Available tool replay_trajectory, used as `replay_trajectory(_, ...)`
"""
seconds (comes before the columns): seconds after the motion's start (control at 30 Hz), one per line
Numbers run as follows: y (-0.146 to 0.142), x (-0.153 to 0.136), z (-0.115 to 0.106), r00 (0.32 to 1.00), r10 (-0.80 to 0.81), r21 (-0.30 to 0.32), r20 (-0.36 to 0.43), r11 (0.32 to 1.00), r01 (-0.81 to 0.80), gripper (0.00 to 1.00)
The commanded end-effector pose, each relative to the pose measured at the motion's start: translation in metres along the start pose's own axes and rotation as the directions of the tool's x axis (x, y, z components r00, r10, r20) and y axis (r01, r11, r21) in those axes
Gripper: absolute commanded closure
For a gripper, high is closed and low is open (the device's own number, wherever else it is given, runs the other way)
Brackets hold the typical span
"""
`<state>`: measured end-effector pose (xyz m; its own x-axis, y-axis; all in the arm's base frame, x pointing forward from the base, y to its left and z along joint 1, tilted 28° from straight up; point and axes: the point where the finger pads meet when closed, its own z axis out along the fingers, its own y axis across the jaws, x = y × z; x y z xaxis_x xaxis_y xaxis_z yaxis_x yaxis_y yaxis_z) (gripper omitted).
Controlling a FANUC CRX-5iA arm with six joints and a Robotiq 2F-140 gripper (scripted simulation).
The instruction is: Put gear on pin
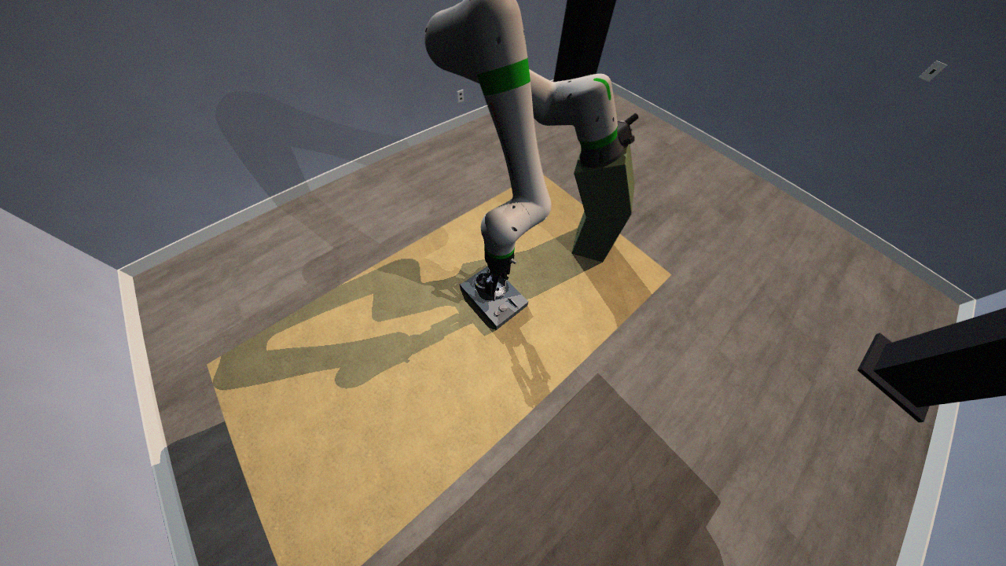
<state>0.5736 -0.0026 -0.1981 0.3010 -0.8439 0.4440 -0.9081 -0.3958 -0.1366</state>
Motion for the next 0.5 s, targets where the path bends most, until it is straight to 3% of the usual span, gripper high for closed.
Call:
replay_trajectory(0.0, 0.0, 0.0, -0.005, 1.0, 0.0, 0.0, 0.0, 1.0, 0.0, 1.0)
replay_trajectory(0.47, 0.0, 0.0, -0.019, 1.0, 0.0, 0.0, 0.0, 1.0, 0.0, 1.0)
